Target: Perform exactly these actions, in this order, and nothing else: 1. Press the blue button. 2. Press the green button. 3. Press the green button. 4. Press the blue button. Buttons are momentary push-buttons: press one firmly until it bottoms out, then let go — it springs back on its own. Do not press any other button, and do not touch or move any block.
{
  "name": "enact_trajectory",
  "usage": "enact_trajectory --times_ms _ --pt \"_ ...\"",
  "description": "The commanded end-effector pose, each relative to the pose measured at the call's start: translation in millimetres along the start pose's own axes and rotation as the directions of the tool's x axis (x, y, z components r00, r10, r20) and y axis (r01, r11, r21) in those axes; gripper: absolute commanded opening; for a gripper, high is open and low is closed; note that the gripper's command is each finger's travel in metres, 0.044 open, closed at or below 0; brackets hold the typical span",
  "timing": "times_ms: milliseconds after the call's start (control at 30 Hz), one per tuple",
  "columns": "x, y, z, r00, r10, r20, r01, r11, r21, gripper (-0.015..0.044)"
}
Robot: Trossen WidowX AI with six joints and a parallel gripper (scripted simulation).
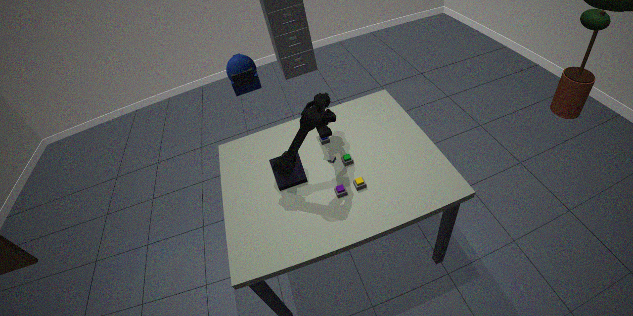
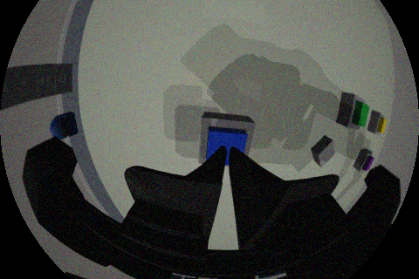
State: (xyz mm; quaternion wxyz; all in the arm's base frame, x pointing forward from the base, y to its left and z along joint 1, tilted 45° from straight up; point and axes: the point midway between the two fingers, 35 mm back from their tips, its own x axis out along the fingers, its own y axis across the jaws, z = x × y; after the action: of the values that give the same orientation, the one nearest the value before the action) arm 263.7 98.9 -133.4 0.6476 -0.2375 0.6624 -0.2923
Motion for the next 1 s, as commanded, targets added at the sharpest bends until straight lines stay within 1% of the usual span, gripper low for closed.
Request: enact_trajectory --times_ms 0,167,200,300,333,500,567,667,867,967 --pt "-26.1 1.2 0.3 1.0 0.006 0.004 -0.006 1.0 0.001 0.002" --pt "-31.2 1.3 0.3 1.0 0.005 0.004 -0.005 1.0 0.0 0.002" --pt "-38.6 1.7 0.8 1.0 0.006 0.004 -0.006 1.0 0.0 0.002" --pt "-80.3 1.9 0.4 1.0 0.007 0.004 -0.007 1.0 -0.001 0.002" --pt "-88.0 1.4 -0.1 1.0 0.007 0.003 -0.007 1.0 -0.001 0.002" --pt "-91.1 -1.7 1.5 1.0 0.008 0.003 -0.008 1.0 -0.001 0.002" --pt "-94.0 -25.7 15.3 1.0 0.014 0.004 -0.014 1.0 -0.003 0.002" --pt "-96.5 -81.7 39.4 1.0 0.019 0.006 -0.019 1.0 -0.006 0.002" --pt "-90.3 -189.0 57.5 1.0 -0.002 0.004 0.002 1.0 -0.001 0.002" --pt "-89.3 -199.1 57.4 1.0 -0.006 0.004 0.006 1.0 -0.001 0.002"
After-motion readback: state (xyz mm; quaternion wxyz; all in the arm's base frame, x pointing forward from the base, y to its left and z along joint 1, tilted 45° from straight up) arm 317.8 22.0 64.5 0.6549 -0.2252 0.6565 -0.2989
